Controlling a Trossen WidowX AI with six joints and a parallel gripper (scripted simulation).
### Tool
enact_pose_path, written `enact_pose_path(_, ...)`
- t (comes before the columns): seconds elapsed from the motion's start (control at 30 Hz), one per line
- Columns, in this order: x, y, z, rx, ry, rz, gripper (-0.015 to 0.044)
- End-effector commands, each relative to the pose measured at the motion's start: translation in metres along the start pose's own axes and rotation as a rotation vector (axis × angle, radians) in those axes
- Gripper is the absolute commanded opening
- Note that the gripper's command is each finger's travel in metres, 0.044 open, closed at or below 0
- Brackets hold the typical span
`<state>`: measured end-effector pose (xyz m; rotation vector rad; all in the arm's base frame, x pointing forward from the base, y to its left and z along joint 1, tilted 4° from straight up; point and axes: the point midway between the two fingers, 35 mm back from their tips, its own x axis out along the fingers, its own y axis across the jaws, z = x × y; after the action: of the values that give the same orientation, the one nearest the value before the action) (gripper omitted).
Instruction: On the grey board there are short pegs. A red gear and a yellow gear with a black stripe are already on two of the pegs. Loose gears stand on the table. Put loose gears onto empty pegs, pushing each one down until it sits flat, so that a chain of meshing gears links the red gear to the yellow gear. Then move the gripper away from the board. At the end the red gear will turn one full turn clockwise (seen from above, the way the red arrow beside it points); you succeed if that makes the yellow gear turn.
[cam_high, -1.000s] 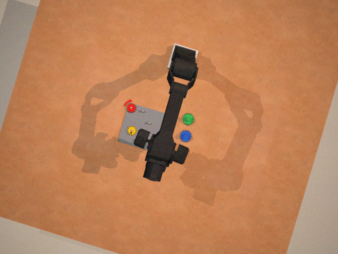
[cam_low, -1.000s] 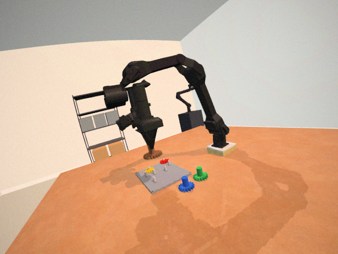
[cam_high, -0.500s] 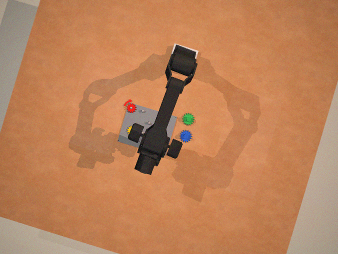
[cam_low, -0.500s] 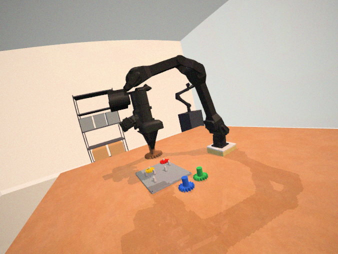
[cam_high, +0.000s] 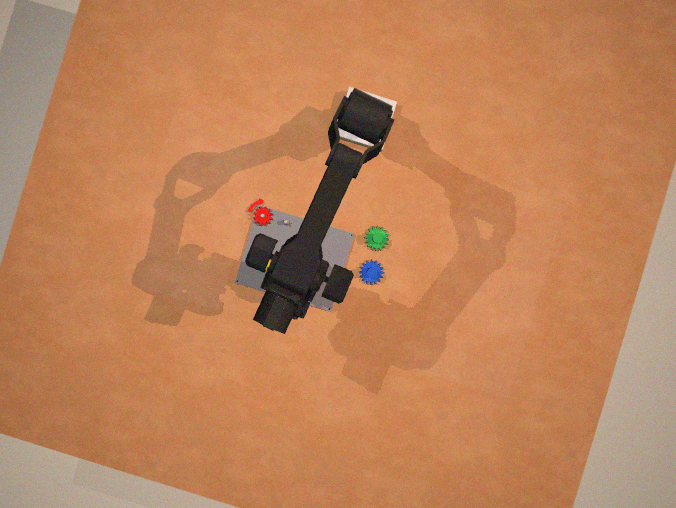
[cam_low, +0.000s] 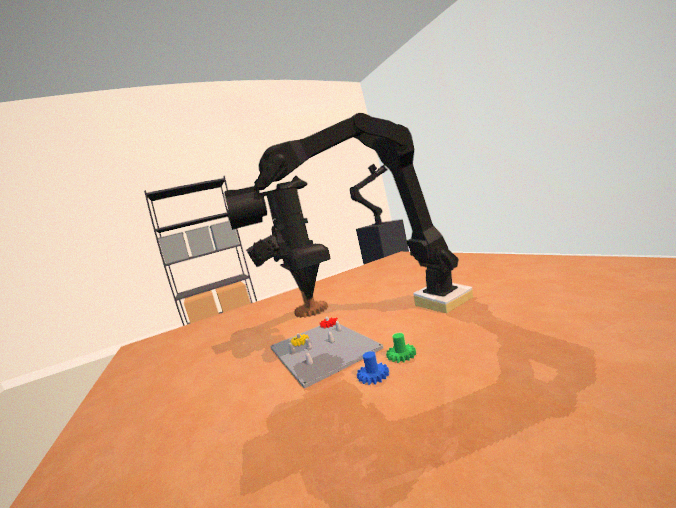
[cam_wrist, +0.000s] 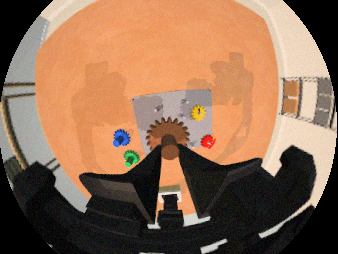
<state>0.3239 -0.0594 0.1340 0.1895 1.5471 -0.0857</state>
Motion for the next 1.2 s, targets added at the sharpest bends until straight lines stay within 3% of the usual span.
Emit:
enact_pose_path(0.0, 0.001, -0.008, -0.004, -0.004, -0.009, -0.006, 0.0)
enact_pose_path(1.17, 0.03, -0.06, -0.049, -0.006, 0.0, -0.005, 0.0)
